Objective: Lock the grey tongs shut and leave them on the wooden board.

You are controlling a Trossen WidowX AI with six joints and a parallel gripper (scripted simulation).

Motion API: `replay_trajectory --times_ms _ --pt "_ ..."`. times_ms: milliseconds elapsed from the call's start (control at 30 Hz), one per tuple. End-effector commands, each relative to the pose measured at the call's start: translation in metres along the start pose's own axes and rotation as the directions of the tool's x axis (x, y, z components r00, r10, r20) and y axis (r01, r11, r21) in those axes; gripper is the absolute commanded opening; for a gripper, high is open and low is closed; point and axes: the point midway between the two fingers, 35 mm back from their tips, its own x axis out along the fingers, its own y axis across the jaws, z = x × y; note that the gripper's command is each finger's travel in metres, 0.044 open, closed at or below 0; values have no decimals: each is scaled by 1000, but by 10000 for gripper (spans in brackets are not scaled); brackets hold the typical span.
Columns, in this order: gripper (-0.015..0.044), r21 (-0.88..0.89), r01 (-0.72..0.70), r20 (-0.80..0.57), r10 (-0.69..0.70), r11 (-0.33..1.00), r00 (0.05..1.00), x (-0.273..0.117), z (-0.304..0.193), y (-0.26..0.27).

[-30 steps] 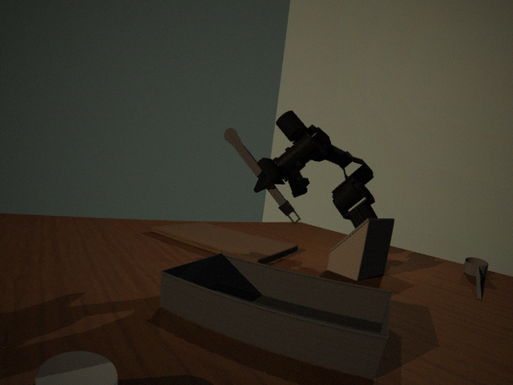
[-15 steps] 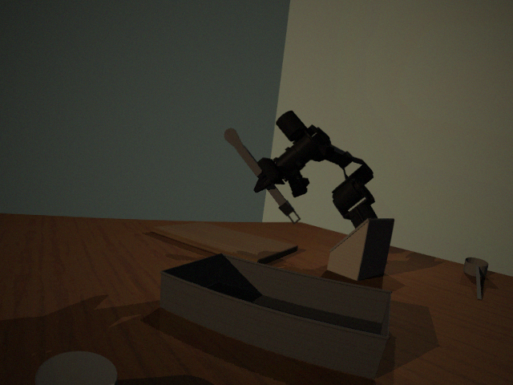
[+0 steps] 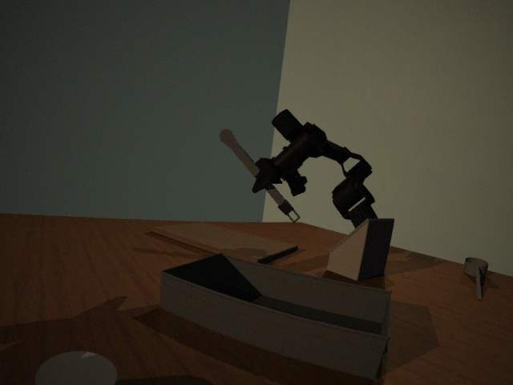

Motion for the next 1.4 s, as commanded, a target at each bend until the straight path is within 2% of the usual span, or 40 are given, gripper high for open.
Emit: replay_trajectory --times_ms 0,733,1367 --pt "-150 5 28 30 -28 1000 999 2 -10 -1" --pt "-150 -26 108 342 -92 994 935 11 -24 -6" --pt "-150 -3 56 659 -41 998 751 6 -22 6"
